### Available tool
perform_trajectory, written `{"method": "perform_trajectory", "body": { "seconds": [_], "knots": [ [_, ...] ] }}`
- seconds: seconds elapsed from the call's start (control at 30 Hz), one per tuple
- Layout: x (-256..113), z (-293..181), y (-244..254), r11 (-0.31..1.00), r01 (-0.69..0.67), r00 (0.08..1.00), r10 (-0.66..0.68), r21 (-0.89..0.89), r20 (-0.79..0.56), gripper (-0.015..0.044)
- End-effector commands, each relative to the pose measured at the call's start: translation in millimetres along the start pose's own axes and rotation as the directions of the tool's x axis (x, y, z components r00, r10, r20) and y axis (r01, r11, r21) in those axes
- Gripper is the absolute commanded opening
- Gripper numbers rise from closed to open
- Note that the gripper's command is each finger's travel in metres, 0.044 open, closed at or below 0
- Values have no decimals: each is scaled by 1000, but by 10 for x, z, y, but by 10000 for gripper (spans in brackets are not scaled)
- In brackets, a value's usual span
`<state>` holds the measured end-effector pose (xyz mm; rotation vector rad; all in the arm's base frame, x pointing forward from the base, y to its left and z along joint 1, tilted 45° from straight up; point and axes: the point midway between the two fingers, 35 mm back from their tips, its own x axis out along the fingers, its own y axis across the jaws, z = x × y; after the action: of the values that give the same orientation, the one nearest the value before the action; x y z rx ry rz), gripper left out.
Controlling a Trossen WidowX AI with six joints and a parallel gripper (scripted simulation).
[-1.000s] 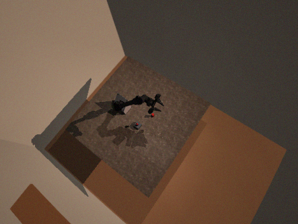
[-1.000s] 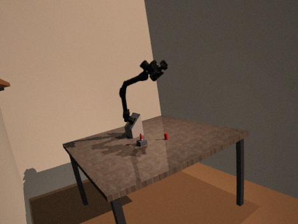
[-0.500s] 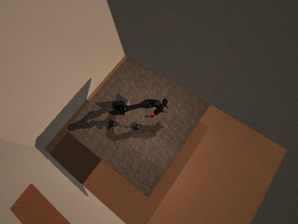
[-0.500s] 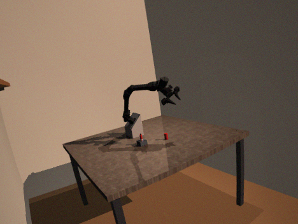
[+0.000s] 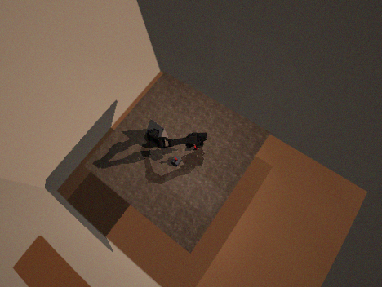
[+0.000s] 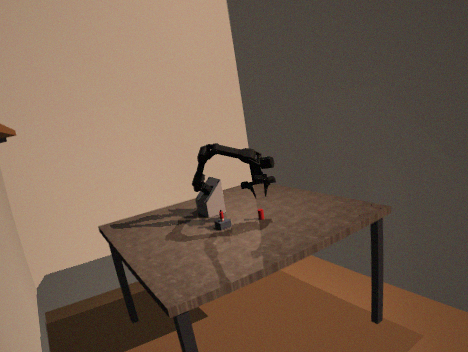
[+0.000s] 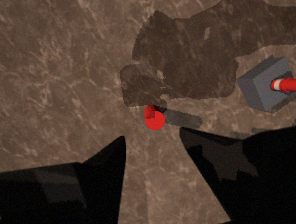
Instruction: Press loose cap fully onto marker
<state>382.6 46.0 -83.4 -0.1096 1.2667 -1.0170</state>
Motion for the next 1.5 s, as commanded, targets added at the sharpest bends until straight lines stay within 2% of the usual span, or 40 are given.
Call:
{"method": "perform_trajectory", "body": {
  "seconds": [0.0,0.07,0.17,0.4,1.47],
  "knots": [
    [67,-83,-114,999,51,998,-50,18,-35,253],
    [95,-84,-115,999,51,998,-50,18,-35,253],
    [391,-93,-132,999,52,998,-51,18,-35,253],
    [551,-100,-137,998,52,998,-52,18,-34,253],
    [1026,-116,-158,998,54,998,-53,17,-34,253]
  ]
}}
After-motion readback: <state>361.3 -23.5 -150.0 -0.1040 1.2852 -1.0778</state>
